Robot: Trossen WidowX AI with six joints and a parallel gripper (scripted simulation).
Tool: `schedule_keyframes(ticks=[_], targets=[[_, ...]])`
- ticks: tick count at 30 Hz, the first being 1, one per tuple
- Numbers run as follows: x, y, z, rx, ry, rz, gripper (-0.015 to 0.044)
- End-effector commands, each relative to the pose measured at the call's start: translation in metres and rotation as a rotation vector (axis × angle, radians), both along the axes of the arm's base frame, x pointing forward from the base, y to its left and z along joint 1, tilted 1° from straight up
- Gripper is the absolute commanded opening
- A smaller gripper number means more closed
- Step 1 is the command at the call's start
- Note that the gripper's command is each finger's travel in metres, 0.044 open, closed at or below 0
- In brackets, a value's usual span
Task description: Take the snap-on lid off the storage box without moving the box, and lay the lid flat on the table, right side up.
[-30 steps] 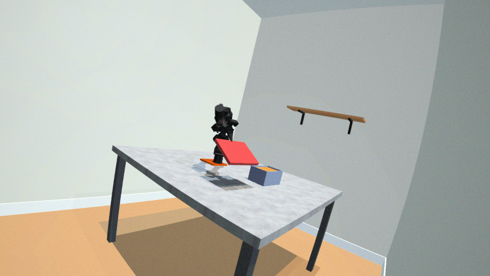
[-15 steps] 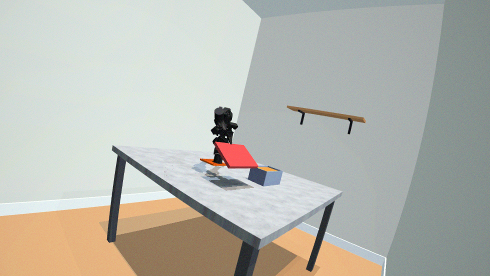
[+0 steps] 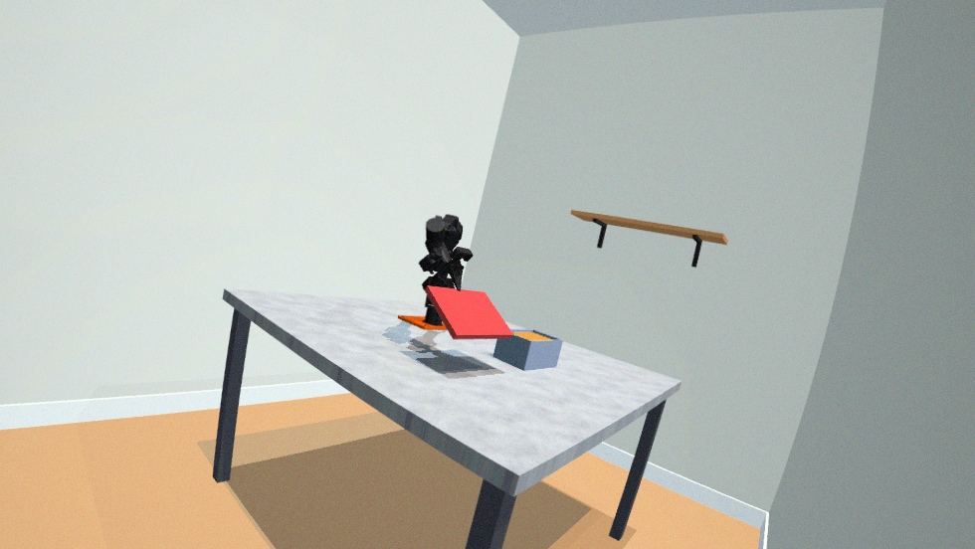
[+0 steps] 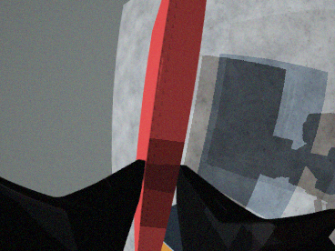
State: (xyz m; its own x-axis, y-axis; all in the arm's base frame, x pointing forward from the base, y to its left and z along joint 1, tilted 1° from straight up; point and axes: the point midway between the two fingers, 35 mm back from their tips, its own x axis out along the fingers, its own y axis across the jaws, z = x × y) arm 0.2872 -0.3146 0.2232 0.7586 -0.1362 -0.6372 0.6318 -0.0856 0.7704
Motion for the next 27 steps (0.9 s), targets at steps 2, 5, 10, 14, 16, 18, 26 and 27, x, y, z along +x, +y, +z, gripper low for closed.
schedule_keyframes(ticks=[2,5,10,14,16,18,26,27], targets=[[0.001,0.001,-0.004,0.001,-0.008,0.006,0.0000],[0.001,0.001,-0.006,0.001,-0.008,0.006,0.0000],[0.001,0.001,-0.010,0.001,-0.008,0.006,0.0000],[0.001,0.001,-0.013,0.001,-0.008,0.006,0.0000],[0.001,0.001,-0.015,0.001,-0.008,0.006,0.0000],[0.001,0.001,-0.016,0.001,-0.008,0.006,0.0000],[0.001,0.001,-0.023,0.001,-0.008,0.006,0.0000],[0.001,0.001,-0.024,0.001,-0.008,0.006,0.0000]])
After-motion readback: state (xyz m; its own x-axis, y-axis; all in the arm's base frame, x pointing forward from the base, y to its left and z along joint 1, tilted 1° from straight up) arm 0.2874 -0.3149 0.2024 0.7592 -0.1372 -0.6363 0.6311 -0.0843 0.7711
